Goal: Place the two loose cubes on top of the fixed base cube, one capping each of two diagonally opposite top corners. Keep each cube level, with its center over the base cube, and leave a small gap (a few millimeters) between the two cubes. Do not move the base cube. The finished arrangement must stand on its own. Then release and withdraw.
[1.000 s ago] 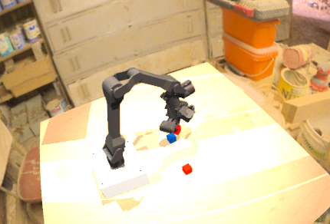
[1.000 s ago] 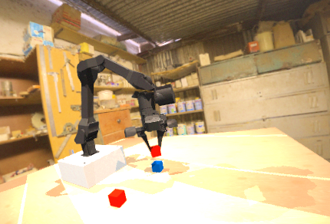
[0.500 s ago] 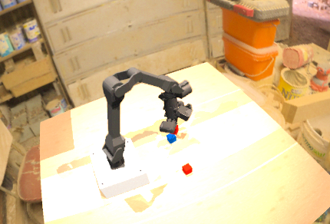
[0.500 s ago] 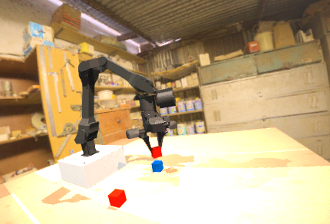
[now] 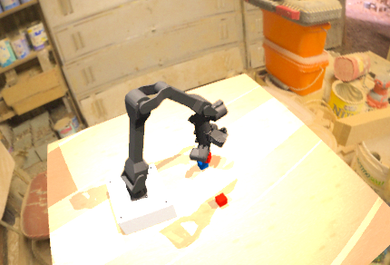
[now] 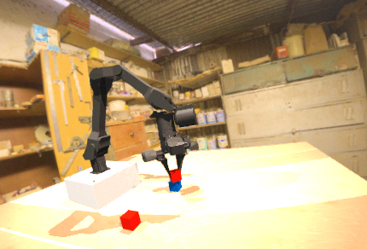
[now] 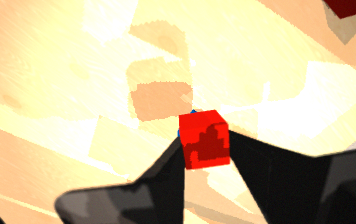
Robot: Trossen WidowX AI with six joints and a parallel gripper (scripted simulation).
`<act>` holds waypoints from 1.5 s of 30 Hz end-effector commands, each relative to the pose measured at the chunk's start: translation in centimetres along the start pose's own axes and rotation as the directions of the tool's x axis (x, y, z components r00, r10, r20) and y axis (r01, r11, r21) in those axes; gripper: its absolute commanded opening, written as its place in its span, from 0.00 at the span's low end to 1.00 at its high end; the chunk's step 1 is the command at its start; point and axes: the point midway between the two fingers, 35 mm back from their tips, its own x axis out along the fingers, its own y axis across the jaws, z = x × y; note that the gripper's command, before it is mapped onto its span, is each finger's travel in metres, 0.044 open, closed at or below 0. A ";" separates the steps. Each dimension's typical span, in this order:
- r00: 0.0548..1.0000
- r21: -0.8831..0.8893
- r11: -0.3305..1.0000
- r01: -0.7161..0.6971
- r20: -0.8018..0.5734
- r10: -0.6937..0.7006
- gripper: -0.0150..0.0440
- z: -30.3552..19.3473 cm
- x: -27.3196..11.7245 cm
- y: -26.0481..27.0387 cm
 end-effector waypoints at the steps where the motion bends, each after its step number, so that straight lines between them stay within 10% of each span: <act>1: 1.000 -0.006 1.000 0.003 -0.004 -0.004 0.43 0.0 0.5 0.0; 29: 1.000 -0.003 1.000 0.004 -0.004 -0.004 0.43 0.0 0.6 0.0; 33: 1.000 -0.003 1.000 0.004 -0.004 -0.004 0.60 0.0 0.6 0.0; 45: 1.000 0.000 1.000 0.003 -0.002 -0.003 0.60 0.0 -0.6 0.0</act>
